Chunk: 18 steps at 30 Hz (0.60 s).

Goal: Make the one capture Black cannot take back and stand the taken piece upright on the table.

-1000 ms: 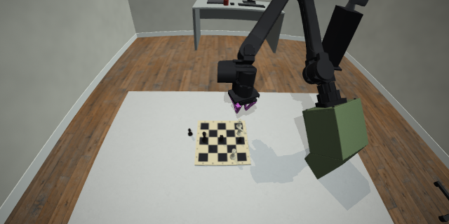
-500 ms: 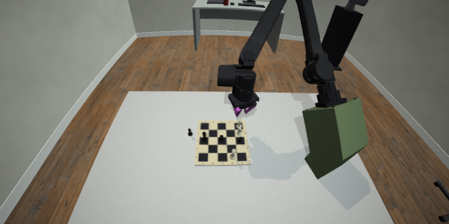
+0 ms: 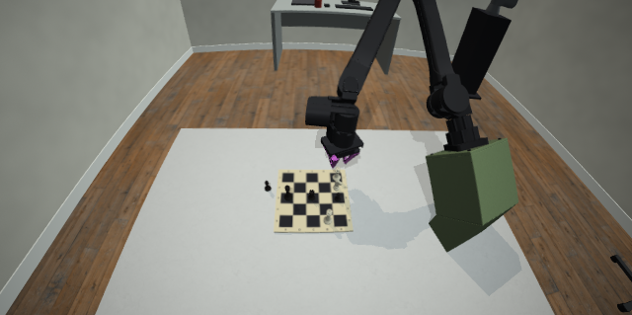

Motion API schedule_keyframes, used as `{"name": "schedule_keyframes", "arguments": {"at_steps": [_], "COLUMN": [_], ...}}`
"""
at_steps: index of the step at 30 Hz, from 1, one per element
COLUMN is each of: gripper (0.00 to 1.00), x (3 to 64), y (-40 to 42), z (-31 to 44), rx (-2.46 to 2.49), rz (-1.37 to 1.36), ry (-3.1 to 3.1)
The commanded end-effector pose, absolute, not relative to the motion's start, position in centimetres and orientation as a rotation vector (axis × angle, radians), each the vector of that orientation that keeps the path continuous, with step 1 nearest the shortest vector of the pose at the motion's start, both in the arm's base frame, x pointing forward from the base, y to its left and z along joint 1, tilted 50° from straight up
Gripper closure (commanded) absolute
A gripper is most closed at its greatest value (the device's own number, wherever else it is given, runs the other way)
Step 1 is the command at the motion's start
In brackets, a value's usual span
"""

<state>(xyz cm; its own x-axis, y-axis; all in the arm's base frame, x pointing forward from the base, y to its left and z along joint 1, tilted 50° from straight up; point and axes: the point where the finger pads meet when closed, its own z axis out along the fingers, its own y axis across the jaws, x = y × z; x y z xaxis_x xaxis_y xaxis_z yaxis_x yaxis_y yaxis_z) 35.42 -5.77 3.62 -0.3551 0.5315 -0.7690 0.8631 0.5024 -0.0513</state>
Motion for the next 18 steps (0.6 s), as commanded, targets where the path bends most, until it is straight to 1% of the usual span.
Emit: {"name": "schedule_keyframes", "arguments": {"at_steps": [1, 18], "gripper": [0.59, 0.59], "x": [35.33, 35.46], "y": [-6.54, -6.86], "z": [3.15, 3.05], "rx": [1.139, 1.142], "rz": [-0.615, -0.613], "ry": [2.044, 2.04]}}
